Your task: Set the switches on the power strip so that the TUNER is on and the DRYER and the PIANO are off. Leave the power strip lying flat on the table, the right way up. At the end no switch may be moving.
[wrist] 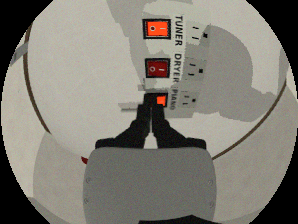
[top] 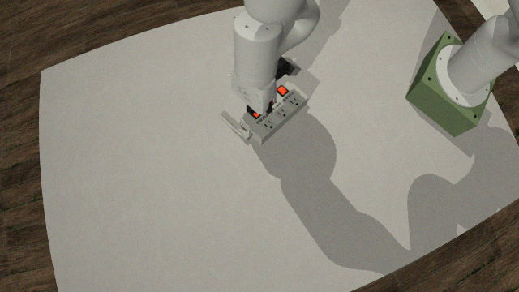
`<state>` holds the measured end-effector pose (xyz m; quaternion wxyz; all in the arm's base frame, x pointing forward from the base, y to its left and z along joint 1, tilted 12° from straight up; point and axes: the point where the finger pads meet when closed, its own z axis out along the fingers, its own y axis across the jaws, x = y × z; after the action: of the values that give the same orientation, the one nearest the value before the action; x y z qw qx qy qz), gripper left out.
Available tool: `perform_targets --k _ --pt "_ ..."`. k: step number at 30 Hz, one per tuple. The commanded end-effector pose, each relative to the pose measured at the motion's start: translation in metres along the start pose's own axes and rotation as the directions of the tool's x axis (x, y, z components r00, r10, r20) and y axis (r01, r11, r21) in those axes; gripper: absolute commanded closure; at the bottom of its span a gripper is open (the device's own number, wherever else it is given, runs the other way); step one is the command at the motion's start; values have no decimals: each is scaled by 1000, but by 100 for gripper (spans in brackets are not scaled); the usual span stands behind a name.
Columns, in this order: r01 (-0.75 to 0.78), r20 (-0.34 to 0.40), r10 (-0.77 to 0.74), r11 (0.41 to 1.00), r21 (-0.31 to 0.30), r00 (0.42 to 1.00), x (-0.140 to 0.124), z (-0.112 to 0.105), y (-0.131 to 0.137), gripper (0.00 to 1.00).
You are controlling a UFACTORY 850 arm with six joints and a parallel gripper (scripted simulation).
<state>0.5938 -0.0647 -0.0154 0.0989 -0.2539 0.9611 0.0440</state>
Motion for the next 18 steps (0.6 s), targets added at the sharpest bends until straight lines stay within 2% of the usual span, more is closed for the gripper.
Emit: perform_targets --k 1,18 --pt "0 1 0 1000 1 1000 -1 1 0 100" --pt "0 1 0 1000 1 1000 -1 3 0 100"
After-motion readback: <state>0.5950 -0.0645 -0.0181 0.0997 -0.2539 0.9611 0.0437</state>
